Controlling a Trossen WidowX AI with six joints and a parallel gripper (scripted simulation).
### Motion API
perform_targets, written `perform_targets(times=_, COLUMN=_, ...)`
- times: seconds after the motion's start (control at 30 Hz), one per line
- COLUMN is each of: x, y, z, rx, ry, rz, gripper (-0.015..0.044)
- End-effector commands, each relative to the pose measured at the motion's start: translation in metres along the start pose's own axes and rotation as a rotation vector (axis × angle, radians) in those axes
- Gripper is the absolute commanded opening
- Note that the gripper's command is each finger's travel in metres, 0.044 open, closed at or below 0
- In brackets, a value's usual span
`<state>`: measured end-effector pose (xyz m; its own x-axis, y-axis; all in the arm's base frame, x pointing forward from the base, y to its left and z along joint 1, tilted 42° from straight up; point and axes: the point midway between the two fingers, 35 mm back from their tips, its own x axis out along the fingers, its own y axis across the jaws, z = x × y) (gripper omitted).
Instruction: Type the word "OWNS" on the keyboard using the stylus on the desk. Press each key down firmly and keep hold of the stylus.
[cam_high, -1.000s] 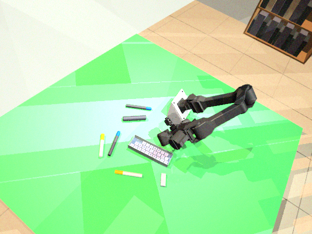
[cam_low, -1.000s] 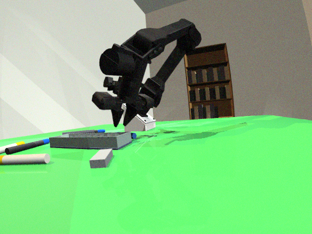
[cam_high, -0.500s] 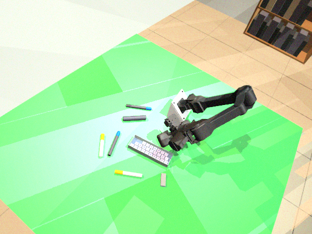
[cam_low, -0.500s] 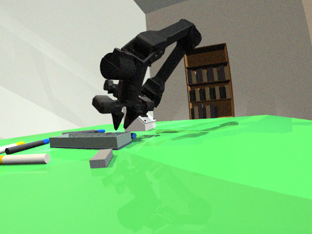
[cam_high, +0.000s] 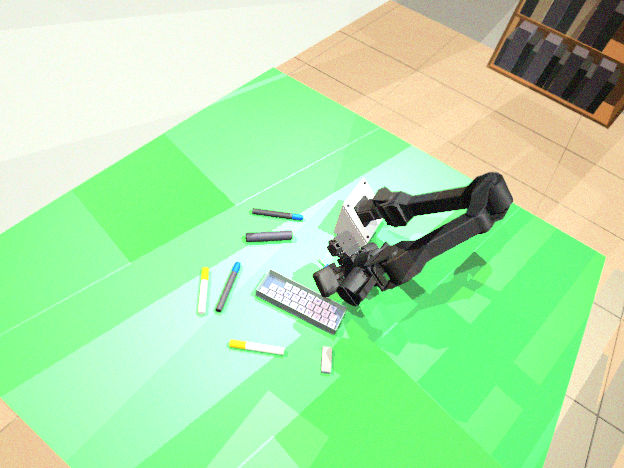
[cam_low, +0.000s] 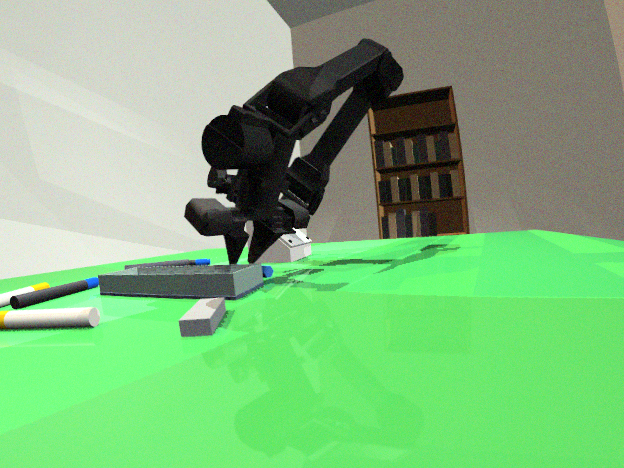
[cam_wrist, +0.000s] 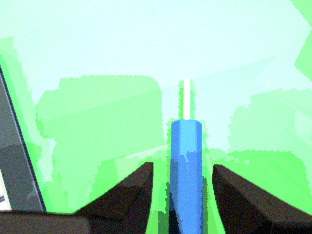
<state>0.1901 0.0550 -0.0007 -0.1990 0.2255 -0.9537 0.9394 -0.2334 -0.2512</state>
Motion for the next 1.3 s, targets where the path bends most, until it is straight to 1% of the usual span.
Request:
perform_targets(times=0.0, x=0.004, y=-0.002, z=-0.001, rx=0.001, ry=0.001, rz=-0.008, gripper=0.015)
perform_targets(times=0.5, x=0.009, y=-0.002, z=-0.004, rx=0.001, ry=0.001, rz=-0.008, gripper=0.015)
perform_targets(times=0.67, x=0.008, y=-0.001, z=-0.004, rx=-0.001, ry=-0.001, rz=-0.003, gripper=0.0019)
perform_targets(times=0.77, x=0.008, y=-0.001, z=-0.004, rx=-0.001, ry=-0.001, rz=-0.003, gripper=0.0)
perform_targets(times=1.03, x=0.005, y=-0.001, z=-0.003, rx=-0.001, ry=-0.001, rz=-0.003, gripper=0.0)
perform_targets(times=1.27, x=-0.02, y=0.001, z=0.012, rx=-0.001, ry=-0.003, rz=-0.003, gripper=0.0)
